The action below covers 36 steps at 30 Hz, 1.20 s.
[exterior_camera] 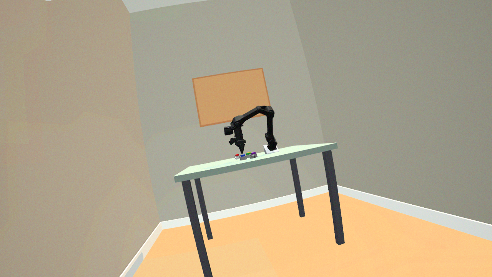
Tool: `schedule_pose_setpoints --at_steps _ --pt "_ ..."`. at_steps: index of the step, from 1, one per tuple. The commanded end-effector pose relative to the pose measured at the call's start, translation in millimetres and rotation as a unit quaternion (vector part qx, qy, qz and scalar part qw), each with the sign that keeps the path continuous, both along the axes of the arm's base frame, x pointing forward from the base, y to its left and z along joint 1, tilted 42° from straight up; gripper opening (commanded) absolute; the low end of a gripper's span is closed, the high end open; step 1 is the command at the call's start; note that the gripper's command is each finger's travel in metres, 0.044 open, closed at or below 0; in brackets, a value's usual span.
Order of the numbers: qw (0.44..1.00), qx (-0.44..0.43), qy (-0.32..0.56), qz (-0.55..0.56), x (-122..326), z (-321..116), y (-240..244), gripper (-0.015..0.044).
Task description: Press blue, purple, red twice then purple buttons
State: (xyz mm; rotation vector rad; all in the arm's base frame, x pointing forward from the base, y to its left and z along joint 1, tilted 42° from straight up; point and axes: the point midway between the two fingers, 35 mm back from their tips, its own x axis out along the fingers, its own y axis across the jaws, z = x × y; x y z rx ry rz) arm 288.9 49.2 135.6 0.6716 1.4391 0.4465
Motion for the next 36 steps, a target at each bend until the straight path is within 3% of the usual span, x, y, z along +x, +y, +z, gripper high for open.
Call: schedule_pose_setpoints --at_steps 1,27,36 --pt "1.0 0.003 0.003 -0.001 -1 -6 6 0.002" --pt "1.0 0.004 0.003 -0.001 0 -11 11 0.002" --pt "1.0 0.003 0.003 -0.001 -3 14 -12 0.002"
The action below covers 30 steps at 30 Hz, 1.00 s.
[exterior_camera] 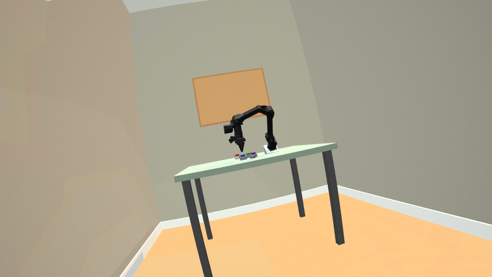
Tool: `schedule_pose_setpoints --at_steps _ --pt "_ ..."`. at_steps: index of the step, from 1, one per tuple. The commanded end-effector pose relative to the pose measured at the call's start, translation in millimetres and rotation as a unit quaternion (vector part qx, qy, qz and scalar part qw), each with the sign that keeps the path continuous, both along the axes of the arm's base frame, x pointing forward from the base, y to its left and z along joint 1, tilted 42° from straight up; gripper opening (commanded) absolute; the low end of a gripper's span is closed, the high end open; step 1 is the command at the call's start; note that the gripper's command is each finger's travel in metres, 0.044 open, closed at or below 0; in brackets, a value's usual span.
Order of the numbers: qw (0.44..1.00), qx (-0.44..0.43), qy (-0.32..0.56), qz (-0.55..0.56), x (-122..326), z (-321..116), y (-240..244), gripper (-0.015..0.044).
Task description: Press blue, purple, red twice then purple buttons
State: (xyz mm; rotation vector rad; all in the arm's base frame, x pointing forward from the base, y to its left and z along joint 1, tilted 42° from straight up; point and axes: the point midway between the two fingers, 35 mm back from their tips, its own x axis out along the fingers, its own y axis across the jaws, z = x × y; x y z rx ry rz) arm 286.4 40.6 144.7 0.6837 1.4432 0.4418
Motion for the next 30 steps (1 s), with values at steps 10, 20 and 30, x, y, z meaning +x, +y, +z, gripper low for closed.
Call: schedule_pose_setpoints --at_steps 10,20,30 --pt "1.0 0.0 0.0 0.003 -7 49 -43 0.002" --pt "1.0 -0.017 -0.01 -0.018 -97 24 -59 0.002" --pt "1.0 -0.007 -0.003 -0.006 -93 -6 -34 0.002"
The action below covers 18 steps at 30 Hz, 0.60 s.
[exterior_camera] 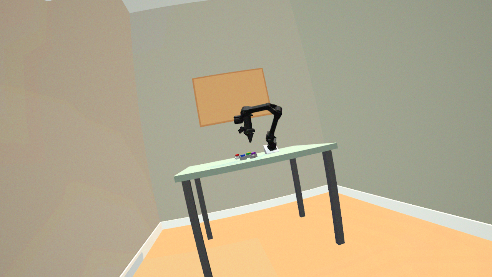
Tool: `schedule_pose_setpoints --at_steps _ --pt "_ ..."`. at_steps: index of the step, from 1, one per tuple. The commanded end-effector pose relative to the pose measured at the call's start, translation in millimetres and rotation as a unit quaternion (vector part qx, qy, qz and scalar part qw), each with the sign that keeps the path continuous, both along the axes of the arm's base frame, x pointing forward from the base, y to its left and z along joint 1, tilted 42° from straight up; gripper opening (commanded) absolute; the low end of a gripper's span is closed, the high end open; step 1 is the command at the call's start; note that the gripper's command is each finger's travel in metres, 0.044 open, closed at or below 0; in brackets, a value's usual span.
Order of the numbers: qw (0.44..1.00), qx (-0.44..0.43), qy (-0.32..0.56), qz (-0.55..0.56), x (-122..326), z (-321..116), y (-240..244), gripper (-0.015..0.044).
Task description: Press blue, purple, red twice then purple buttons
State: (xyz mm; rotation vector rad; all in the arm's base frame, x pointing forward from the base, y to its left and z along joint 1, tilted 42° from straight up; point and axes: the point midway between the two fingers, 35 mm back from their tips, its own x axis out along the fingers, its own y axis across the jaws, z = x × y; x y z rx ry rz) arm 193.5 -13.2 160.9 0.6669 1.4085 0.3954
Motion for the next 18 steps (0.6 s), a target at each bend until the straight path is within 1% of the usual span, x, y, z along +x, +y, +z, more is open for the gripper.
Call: schedule_pose_setpoints --at_steps 1,3,18 --pt "1.0 0.016 0.014 0.016 1 -32 28 0.002" --pt "0.999 0.019 0.016 0.019 1 -39 35 0.002" --pt "1.0 0.019 0.016 0.019 3 -51 45 0.002"
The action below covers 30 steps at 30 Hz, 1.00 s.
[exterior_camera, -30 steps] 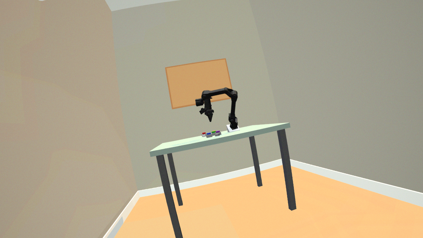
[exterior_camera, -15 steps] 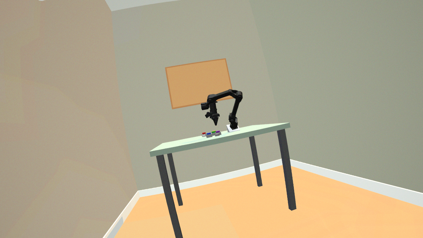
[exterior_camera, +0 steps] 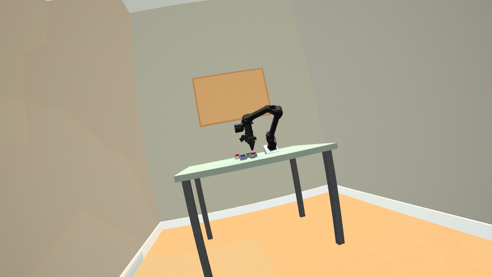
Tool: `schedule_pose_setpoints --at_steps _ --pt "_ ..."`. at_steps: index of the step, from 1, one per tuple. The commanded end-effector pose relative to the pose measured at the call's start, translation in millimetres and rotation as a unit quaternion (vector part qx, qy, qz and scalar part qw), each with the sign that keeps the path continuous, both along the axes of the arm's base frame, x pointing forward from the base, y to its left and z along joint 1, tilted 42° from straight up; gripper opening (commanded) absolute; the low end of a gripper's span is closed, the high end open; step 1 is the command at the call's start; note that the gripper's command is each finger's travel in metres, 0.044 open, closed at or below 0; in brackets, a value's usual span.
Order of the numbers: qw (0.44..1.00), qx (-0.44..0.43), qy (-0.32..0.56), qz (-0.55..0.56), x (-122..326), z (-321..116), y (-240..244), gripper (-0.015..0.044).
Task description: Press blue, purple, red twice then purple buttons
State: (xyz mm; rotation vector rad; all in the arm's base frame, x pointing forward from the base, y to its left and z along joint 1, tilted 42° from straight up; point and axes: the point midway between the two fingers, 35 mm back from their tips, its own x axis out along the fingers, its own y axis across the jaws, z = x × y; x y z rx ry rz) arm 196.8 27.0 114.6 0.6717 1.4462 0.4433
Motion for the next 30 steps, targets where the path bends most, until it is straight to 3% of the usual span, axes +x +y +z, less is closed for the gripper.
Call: schedule_pose_setpoints --at_steps 1,30 --pt "1.0 0.003 0.003 -0.001 0 -6 6 0.002" --pt "1.0 0.004 0.002 -0.001 1 -17 16 0.002"
